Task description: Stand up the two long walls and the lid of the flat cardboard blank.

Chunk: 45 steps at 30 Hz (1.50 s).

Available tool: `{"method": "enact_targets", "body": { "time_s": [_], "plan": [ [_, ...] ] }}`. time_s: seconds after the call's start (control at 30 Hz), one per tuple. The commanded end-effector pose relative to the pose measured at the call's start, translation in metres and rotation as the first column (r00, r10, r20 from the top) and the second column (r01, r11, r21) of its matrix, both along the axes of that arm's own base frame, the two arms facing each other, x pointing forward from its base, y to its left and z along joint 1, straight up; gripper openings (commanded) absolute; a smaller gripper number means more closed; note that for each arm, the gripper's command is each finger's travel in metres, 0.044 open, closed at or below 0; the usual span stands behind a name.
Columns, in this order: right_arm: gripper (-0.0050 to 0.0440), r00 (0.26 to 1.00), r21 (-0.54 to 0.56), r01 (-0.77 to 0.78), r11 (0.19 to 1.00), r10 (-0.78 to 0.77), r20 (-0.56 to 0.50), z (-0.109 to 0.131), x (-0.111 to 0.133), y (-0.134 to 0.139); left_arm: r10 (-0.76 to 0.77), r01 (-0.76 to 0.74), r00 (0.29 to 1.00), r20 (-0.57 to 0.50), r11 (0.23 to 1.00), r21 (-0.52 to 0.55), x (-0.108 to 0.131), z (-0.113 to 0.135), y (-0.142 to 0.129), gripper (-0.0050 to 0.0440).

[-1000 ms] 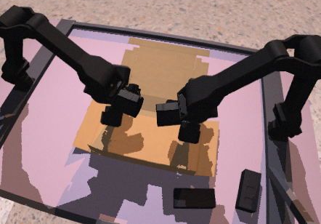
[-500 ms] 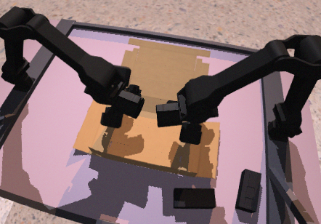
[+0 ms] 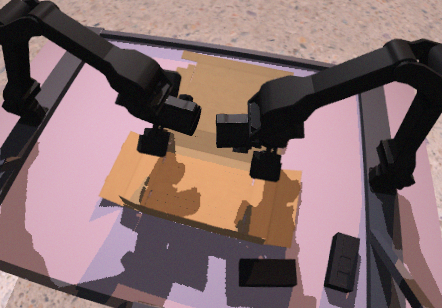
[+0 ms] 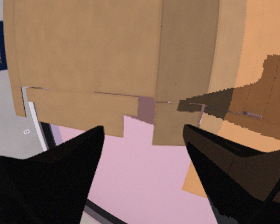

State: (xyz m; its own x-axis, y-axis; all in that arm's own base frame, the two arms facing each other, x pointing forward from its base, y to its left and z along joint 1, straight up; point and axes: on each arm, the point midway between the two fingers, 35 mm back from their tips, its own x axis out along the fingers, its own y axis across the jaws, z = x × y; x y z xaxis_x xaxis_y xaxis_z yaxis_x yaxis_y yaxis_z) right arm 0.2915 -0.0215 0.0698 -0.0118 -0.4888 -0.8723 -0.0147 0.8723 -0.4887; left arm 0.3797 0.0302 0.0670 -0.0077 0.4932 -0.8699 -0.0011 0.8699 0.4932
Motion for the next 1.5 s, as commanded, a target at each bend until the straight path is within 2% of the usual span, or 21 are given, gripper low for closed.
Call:
{"method": "enact_targets", "body": {
  "time_s": [0.0, 0.07, 0.2, 0.43, 0.47, 0.53, 0.63, 0.8, 0.93, 1.03, 1.33, 1.47],
  "plan": [
    [0.0301, 1.0, 0.011, 0.002, 1.0, -0.002, 0.024, 0.008, 0.003, 0.006, 0.0, 0.0, 0.999, 0.038, 1.0, -0.008, 0.004, 0.016, -0.006, 0.0302],
    [0.0301, 1.0, 0.011, 0.002, 1.0, -0.002, 0.024, 0.008, 0.003, 0.006, 0.002, -0.001, 1.0, 0.029, 1.0, -0.006, 0.003, 0.012, 0.001, 0.0254],
    [0.0301, 1.0, 0.011, 0.002, 1.0, -0.002, 0.024, 0.008, 0.003, 0.006, 0.025, -0.025, 1.0, 0.019, 0.999, -0.025, -0.001, 0.021, 0.019, 0.0158],
    [0.0301, 1.0, 0.011, 0.002, 1.0, -0.002, 0.024, 0.008, 0.003, 0.006, 0.082, -0.084, 0.996, -0.019, 0.99, -0.114, -0.02, 0.056, 0.084, 0.0],
    [0.0301, 1.0, 0.011, 0.002, 1.0, -0.002, 0.024, 0.008, 0.003, 0.006, 0.079, -0.082, 0.997, -0.025, 0.987, -0.135, -0.023, 0.061, 0.094, 0.0],
    [0.0301, 1.0, 0.011, 0.002, 1.0, -0.002, 0.024, 0.008, 0.003, 0.006, 0.079, -0.082, 0.997, -0.025, 0.987, -0.135, -0.023, 0.061, 0.094, 0.0],
    [0.0301, 1.0, 0.011, 0.002, 1.0, -0.002, 0.024, 0.008, 0.003, 0.006, 0.067, -0.073, 0.997, -0.035, 0.977, -0.202, -0.035, 0.08, 0.124, 0.0],
    [0.0301, 1.0, 0.011, 0.002, 1.0, -0.002, 0.024, 0.008, 0.003, 0.006, 0.038, -0.042, 0.999, -0.018, 0.953, -0.3, -0.062, 0.113, 0.17, 0.0],
    [0.0301, 1.0, 0.011, 0.002, 1.0, -0.002, 0.024, 0.008, 0.003, 0.006, 0.016, -0.01, 1.0, 0.014, 0.936, -0.352, -0.086, 0.135, 0.196, 0.0],
    [0.0301, 1.0, 0.011, 0.002, 1.0, -0.002, 0.024, 0.008, 0.003, 0.006, 0.004, 0.011, 0.999, 0.037, 0.928, -0.373, -0.1, 0.147, 0.209, 0.0],
    [0.0301, 1.0, 0.011, 0.002, 1.0, -0.002, 0.024, 0.008, 0.003, 0.006, -0.009, 0.032, 0.998, 0.063, 0.92, -0.39, -0.114, 0.159, 0.22, 0.0],
    [0.0301, 1.0, 0.011, 0.002, 1.0, -0.002, 0.024, 0.008, 0.003, 0.006, 0.053, 0.005, 0.989, 0.136, 0.92, -0.392, -0.107, 0.153, 0.226, 0.0096]
  ]
}}
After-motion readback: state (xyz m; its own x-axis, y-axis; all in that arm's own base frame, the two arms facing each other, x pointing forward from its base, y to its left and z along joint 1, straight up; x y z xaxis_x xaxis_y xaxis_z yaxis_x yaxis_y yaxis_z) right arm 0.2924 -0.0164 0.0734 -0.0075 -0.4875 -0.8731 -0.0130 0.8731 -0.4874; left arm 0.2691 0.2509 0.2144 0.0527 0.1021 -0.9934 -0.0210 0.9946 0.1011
